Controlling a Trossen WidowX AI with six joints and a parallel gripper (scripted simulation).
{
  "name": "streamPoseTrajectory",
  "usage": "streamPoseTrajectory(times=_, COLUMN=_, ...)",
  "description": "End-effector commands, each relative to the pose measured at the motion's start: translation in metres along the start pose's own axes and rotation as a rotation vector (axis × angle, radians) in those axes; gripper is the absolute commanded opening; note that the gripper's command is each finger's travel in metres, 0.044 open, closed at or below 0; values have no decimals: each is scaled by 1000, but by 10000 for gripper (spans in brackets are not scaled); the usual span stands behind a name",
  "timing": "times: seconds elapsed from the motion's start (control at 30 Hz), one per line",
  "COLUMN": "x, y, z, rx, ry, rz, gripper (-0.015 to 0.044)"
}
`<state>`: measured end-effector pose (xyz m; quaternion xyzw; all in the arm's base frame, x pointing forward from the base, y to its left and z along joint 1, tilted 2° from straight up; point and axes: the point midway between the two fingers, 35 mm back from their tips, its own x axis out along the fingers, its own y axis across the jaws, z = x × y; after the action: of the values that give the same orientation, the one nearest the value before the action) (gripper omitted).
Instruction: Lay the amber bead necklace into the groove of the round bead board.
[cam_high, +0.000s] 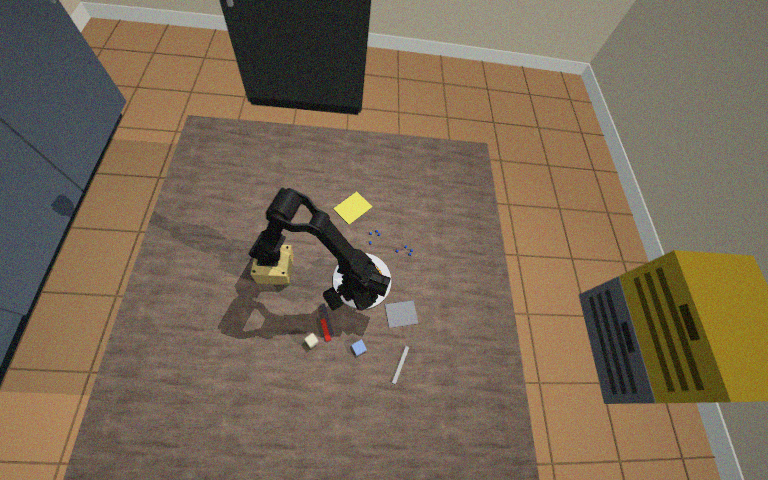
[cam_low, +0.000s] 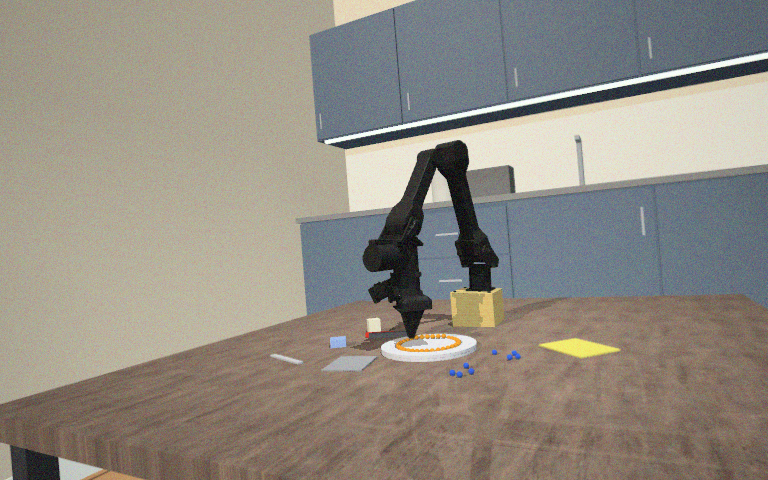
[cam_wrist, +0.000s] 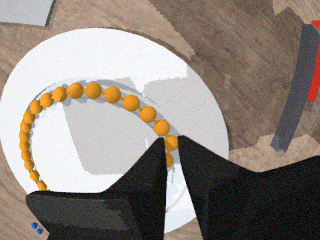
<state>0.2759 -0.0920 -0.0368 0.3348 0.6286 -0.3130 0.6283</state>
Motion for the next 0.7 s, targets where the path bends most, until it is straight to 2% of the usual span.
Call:
streamPoseTrajectory(times=0.0, x=0, y=1, z=0, rx=-1, ry=2, rz=7, gripper=0)
streamPoseTrajectory(times=0.4, x=-8, y=0, z=-1, rx=-2, ry=6, rz=2, gripper=0)
streamPoseTrajectory(times=0.67, x=1, y=-2, z=-1, rx=-2, ry=6, rz=1, gripper=0)
